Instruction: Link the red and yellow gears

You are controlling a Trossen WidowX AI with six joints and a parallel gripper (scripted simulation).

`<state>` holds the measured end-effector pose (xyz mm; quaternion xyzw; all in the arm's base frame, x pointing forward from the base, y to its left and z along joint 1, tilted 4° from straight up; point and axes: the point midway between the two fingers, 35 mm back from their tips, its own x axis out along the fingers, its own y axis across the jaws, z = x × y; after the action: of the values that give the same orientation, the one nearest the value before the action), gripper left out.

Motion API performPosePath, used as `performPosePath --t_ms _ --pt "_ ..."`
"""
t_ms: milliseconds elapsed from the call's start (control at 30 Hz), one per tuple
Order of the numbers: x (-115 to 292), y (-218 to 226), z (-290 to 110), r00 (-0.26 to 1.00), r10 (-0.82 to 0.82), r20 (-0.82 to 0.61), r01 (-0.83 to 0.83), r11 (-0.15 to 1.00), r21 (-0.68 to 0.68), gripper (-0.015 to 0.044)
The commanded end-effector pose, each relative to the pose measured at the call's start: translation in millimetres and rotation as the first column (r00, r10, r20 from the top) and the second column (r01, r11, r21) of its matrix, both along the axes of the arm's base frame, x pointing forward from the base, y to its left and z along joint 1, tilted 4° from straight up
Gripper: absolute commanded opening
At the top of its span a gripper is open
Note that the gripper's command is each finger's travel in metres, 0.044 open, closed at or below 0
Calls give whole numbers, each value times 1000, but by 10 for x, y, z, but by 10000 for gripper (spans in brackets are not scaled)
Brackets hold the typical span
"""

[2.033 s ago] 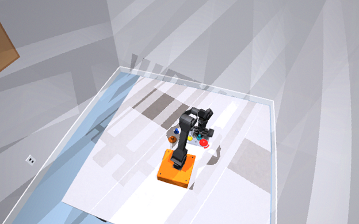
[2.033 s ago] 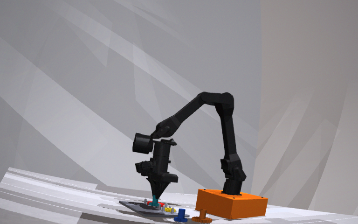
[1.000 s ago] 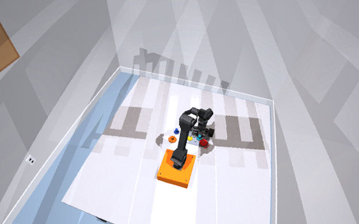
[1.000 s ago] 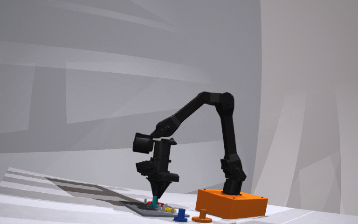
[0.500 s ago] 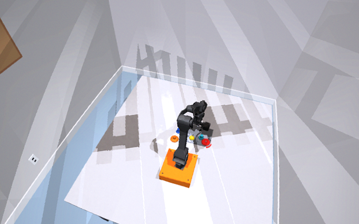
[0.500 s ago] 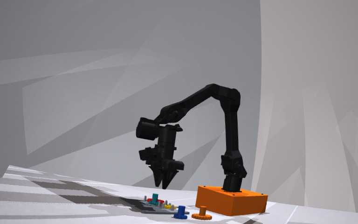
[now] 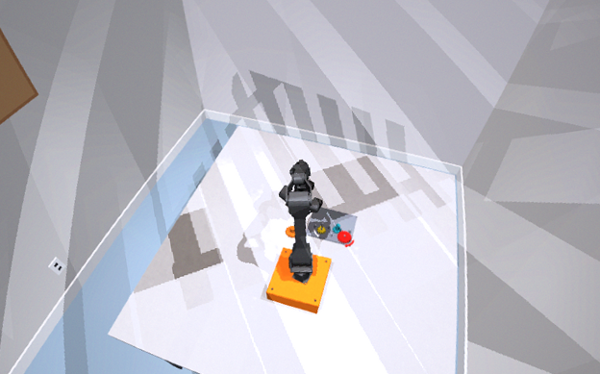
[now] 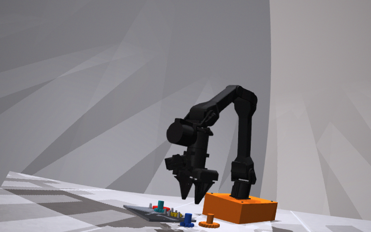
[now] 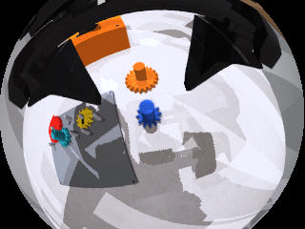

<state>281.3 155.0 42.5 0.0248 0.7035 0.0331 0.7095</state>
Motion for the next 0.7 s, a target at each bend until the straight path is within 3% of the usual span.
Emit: performPosePath --t_ms 0,667 --pt "-11 26 -70 1000 -10 -3 10 1000 2 440" --pt "-8 53 -421 1000 -10 -3 10 1000 2 440"
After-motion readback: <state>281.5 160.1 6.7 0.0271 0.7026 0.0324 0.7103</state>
